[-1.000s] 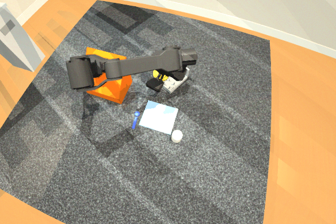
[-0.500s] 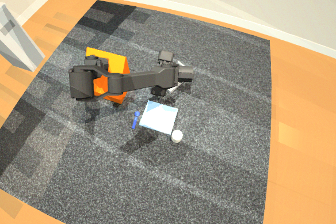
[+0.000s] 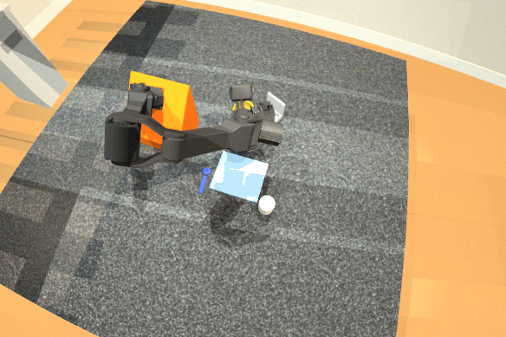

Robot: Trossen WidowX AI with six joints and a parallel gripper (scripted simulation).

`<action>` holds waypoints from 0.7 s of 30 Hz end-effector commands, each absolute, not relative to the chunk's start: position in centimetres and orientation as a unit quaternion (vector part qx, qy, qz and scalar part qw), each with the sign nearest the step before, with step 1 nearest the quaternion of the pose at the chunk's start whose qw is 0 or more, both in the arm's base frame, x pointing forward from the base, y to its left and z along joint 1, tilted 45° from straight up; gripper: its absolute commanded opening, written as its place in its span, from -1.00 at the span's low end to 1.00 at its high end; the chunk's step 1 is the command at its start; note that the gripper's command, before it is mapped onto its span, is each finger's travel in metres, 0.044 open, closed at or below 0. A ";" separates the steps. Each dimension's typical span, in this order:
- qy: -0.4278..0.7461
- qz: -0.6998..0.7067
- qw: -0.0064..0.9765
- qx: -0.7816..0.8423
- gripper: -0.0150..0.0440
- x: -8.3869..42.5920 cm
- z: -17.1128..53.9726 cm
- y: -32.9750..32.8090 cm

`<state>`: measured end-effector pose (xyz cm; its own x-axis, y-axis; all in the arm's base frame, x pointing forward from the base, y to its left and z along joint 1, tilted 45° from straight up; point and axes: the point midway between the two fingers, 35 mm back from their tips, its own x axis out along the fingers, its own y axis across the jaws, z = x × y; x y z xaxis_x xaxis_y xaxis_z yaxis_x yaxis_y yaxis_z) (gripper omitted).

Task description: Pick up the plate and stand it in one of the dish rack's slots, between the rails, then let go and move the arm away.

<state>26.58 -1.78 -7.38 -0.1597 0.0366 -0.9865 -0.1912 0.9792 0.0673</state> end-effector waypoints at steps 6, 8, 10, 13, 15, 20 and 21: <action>0.703 0.200 0.679 -0.066 -0.49 26.6 -8.1 -2.4; 0.689 0.220 0.687 -0.071 -0.49 26.6 -8.2 -2.6; 0.674 0.240 0.694 -0.077 -0.49 26.6 -8.3 -2.8; 0.650 0.268 0.705 -0.087 -0.49 26.6 -8.5 -3.0; 0.633 0.285 0.713 -0.095 -0.49 26.7 -8.5 -3.2; 0.587 0.325 0.732 -0.119 -0.49 26.7 -8.6 -3.7; 0.577 0.332 0.735 -0.124 -0.49 26.7 -8.6 -3.8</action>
